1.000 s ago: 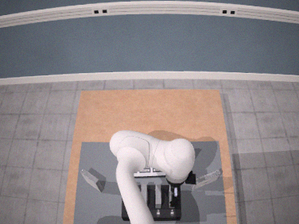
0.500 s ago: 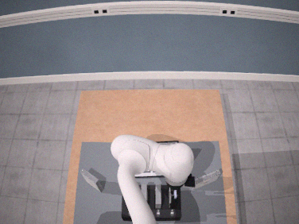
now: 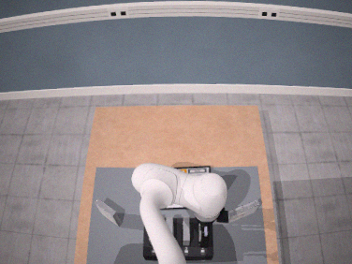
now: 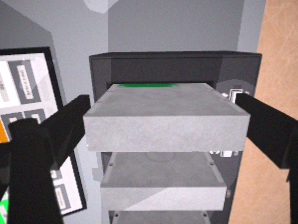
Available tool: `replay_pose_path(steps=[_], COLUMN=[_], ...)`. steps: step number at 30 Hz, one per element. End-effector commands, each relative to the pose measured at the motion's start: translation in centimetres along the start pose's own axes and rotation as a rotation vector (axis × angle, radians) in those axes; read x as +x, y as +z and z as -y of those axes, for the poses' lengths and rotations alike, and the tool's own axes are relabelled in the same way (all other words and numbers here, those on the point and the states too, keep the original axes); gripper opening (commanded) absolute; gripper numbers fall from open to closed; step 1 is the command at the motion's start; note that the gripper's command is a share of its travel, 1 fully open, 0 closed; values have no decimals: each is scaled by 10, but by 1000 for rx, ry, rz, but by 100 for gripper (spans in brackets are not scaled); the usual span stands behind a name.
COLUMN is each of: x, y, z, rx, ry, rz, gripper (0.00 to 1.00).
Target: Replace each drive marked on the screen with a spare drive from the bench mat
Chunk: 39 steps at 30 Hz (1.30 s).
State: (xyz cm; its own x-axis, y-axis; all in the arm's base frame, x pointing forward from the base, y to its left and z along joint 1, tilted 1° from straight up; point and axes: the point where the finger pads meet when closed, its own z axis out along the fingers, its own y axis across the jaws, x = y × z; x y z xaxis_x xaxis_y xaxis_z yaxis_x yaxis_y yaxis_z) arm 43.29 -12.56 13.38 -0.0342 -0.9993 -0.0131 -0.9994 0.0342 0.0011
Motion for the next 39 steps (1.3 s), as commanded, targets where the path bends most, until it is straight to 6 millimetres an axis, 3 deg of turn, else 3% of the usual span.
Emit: replay_pose_path(steps=[1, 23, 24, 39], x=[0, 0, 0, 0], y=[5, 8, 8, 8], z=[0, 0, 0, 0], rx=[1, 1, 1, 1], ry=[0, 0, 0, 0], rz=[0, 0, 0, 0], gripper=[89, 89, 73, 72])
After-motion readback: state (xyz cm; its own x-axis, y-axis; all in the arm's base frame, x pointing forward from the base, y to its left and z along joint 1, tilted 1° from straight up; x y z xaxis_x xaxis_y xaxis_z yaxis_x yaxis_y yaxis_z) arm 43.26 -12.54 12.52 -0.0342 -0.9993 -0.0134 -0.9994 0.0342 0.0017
